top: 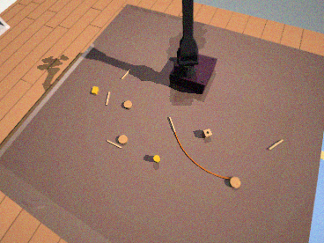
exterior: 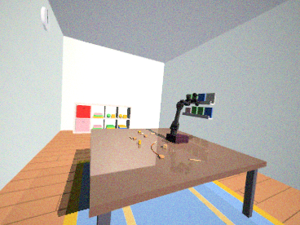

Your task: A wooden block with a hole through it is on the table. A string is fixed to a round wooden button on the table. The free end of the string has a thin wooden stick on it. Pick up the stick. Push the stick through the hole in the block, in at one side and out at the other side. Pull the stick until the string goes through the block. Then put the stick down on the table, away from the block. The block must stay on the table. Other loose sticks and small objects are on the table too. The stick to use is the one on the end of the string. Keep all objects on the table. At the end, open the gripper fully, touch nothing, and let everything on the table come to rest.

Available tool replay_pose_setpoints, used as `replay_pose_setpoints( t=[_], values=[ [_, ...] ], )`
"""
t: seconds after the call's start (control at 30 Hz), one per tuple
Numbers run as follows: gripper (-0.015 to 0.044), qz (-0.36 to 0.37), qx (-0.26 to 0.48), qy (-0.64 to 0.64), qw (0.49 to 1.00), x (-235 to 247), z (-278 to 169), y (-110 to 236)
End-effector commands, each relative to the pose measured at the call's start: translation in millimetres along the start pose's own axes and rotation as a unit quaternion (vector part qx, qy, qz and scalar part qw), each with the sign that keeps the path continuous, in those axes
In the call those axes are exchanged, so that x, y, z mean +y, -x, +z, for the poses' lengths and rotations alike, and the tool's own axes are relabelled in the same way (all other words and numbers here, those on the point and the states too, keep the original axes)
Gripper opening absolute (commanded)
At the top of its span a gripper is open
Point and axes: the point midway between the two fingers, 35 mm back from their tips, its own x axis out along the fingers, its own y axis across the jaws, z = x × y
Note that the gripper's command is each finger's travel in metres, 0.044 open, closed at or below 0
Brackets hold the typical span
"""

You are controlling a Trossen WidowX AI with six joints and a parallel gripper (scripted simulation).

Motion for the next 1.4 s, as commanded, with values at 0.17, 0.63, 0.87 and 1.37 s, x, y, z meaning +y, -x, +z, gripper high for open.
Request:
replay_pose_setpoints(
  t=[0.17,0.63,0.87,1.37],
  values=[
    [0.044,-0.012,0.026,0.018,0.999,-4,-17,13],
    [0.044,-0.049,0.301,0.175,0.936,-11,-157,189],
    [0.044,-0.023,0.436,0.254,0.863,-6,-201,304],
    [0.044,0.142,0.681,0.369,0.617,25,-197,571]
  ],
)
